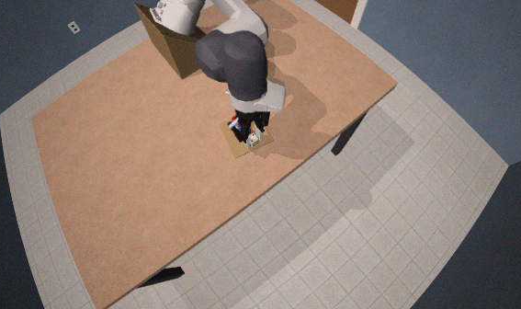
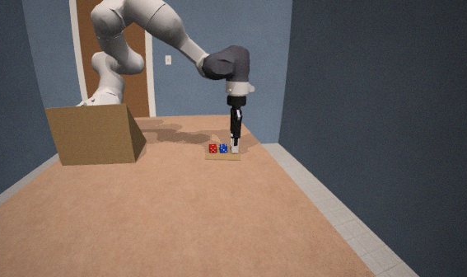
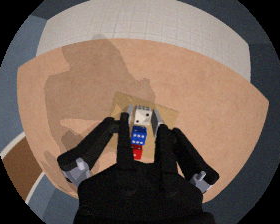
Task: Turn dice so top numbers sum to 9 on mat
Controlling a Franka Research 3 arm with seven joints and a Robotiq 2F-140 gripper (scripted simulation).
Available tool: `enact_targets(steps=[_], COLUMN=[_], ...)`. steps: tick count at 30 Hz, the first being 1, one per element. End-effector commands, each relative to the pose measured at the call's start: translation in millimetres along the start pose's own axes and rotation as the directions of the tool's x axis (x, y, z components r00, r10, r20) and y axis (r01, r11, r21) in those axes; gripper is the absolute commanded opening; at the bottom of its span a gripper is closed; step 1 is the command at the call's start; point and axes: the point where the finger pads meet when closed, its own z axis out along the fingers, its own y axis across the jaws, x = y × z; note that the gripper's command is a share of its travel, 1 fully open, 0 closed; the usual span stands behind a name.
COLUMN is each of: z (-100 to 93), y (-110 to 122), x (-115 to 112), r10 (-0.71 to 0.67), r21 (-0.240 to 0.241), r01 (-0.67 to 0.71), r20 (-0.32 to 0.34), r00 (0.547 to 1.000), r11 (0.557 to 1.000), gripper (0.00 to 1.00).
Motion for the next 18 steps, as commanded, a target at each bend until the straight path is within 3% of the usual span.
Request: enact_targets(steps=[1,13,18], z=[1.2,0.5,-9.5], y=[1,1,1], x=[0,0,0], r10=[0.003,0.003,0.003], r21=[-0.002,-0.002,-0.002], r01=[-0.003,-0.003,-0.003], r20=[-0.001,-0.001,-0.001], r00=[1.000,1.000,1.000], r11=[1.000,1.000,1.000], gripper=[0.28,0.28,0.28])
